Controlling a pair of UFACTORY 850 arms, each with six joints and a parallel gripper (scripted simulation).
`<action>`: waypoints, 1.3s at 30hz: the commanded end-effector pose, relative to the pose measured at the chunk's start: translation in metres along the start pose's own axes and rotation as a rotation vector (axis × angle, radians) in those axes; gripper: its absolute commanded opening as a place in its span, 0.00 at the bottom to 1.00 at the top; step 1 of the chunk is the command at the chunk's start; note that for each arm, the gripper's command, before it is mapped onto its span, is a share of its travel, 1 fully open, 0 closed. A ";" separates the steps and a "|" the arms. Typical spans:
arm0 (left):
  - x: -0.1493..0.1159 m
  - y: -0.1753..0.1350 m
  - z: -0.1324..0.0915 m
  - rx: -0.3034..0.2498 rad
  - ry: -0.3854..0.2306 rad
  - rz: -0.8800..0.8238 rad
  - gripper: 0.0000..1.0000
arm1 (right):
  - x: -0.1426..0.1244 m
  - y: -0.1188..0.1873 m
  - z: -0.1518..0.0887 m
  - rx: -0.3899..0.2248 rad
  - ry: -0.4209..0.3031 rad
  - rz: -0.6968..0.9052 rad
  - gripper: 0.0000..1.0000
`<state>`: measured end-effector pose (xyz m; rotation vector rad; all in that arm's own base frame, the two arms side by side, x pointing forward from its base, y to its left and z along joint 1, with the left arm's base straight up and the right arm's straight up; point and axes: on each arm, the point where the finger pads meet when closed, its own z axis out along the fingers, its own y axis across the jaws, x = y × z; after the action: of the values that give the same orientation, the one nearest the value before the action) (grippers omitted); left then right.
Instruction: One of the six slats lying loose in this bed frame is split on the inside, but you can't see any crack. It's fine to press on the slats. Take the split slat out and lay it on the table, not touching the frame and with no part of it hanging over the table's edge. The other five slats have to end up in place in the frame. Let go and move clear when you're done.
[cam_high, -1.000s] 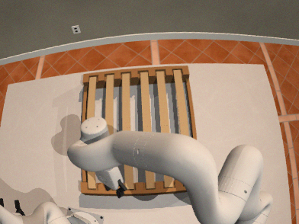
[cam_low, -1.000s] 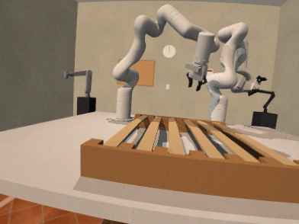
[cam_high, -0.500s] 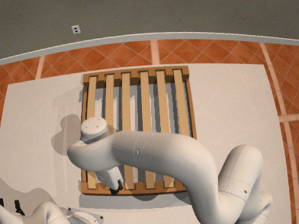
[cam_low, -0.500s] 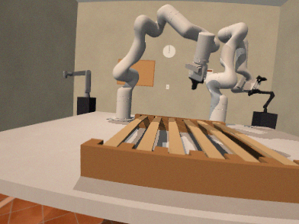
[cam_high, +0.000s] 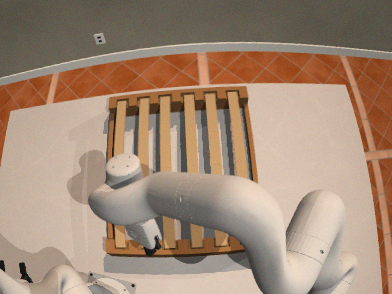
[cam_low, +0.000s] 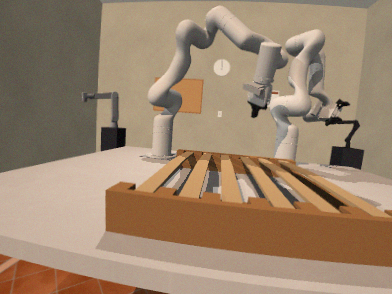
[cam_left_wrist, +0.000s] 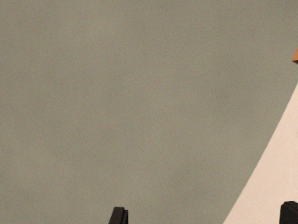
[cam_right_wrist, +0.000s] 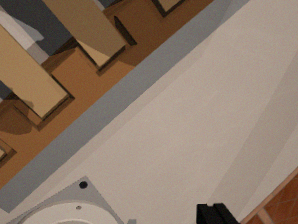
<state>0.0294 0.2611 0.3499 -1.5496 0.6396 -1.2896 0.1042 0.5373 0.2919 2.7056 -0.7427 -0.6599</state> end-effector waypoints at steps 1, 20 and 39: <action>0.000 0.000 0.000 0.000 0.000 0.001 1.00 | 0.028 0.012 -0.008 0.045 -0.043 0.104 0.00; 0.000 0.000 0.000 0.000 0.000 0.001 1.00 | 0.055 0.028 -0.012 0.088 -0.086 0.209 0.00; 0.000 0.000 0.000 0.000 0.000 0.001 1.00 | 0.080 0.046 -0.015 0.131 -0.130 0.314 0.00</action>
<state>0.0294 0.2611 0.3499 -1.5496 0.6396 -1.2896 0.1521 0.4591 0.2918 2.5905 -1.2397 -0.7321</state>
